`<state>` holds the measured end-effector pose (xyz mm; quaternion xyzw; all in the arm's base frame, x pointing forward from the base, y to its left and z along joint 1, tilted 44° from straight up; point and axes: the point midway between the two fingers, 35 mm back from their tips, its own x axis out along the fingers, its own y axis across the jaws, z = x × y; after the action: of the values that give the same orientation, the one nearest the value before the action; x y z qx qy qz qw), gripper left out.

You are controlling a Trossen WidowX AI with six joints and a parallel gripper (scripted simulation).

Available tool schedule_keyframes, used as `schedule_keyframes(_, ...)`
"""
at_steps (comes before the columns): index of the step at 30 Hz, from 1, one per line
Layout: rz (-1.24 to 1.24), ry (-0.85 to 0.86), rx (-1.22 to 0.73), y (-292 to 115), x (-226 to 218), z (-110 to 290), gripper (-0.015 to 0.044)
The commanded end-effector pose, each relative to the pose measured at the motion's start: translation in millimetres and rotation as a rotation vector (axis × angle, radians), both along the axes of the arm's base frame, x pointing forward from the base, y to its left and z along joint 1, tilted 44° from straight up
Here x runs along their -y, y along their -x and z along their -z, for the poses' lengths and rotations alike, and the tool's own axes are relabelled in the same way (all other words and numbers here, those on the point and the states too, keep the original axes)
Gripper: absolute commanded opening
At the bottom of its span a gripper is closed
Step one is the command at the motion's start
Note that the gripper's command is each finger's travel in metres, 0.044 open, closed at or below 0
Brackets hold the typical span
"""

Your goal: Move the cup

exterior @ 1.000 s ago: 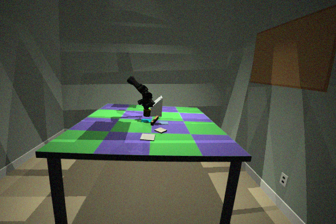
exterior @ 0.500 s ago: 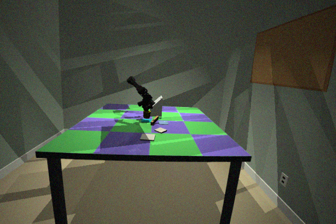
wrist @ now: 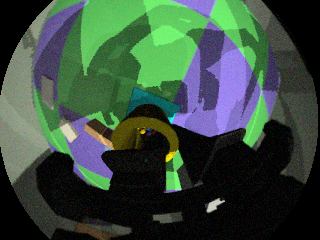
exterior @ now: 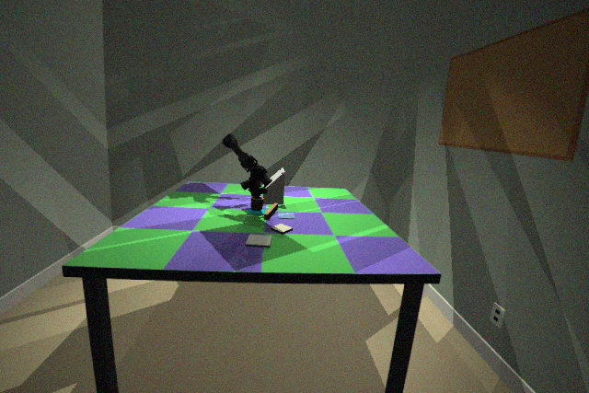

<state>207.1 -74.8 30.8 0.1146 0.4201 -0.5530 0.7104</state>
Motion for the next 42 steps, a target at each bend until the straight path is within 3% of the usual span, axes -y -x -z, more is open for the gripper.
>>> schedule_keyframes(1,-0.005,0.005,-0.007,1,4,3,0.0)
schedule_keyframes(17,0.001,0.001,0.0,1,4,3,0.0)
schedule_keyframes(23,0.001,0.001,0.0,1,4,3,0.0147)
schedule_keyframes(42,-0.001,-0.001,-0.002,0,-6,-5,0.0147)
